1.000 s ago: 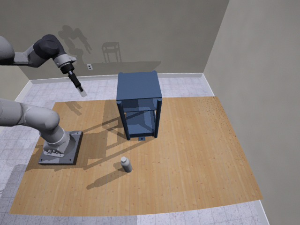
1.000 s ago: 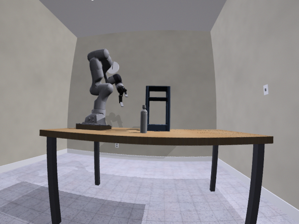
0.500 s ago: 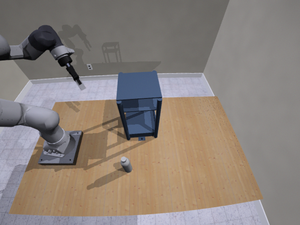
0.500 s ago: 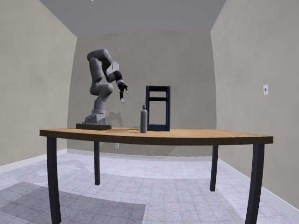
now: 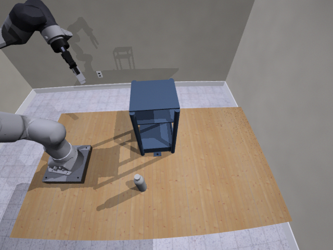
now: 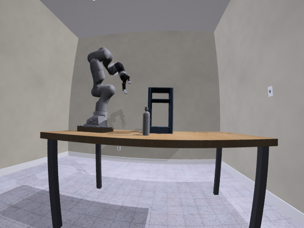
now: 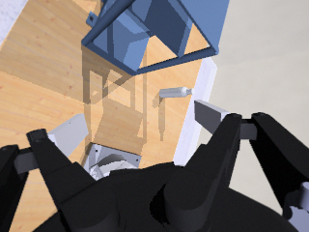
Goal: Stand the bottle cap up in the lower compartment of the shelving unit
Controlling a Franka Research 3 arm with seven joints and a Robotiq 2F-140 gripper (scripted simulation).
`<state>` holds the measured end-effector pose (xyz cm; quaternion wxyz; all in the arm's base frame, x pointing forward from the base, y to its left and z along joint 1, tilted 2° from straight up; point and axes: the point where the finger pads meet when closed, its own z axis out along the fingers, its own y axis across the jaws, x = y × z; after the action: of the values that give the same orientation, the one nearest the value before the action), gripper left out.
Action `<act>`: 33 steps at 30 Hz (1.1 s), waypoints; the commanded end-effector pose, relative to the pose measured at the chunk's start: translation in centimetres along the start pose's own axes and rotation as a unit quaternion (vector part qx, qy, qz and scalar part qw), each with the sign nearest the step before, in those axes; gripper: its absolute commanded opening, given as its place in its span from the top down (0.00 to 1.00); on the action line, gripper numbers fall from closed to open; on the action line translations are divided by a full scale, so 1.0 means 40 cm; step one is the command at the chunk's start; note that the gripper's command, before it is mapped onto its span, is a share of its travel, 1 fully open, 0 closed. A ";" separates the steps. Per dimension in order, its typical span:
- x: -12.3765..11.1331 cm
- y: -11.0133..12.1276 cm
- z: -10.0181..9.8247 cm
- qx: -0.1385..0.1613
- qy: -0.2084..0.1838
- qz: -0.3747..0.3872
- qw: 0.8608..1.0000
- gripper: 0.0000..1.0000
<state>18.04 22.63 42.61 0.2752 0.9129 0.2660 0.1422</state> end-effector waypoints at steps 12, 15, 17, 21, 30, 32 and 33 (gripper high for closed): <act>-0.024 0.030 0.000 -0.016 -0.015 -0.026 0.999 0.00; -0.024 0.030 0.000 -0.016 -0.015 -0.026 0.999 0.00; -0.024 0.030 0.000 -0.016 -0.015 -0.026 0.999 0.00; -0.012 0.058 -0.008 -0.008 -0.013 -0.038 0.999 0.00; 0.041 0.212 -0.032 0.033 0.000 -0.098 0.995 0.00; 0.041 0.212 -0.032 0.033 0.000 -0.098 0.995 0.00; 0.041 0.212 -0.032 0.033 0.000 -0.098 0.995 0.00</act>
<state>21.89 18.67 48.16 0.2504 0.9099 0.3079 0.1212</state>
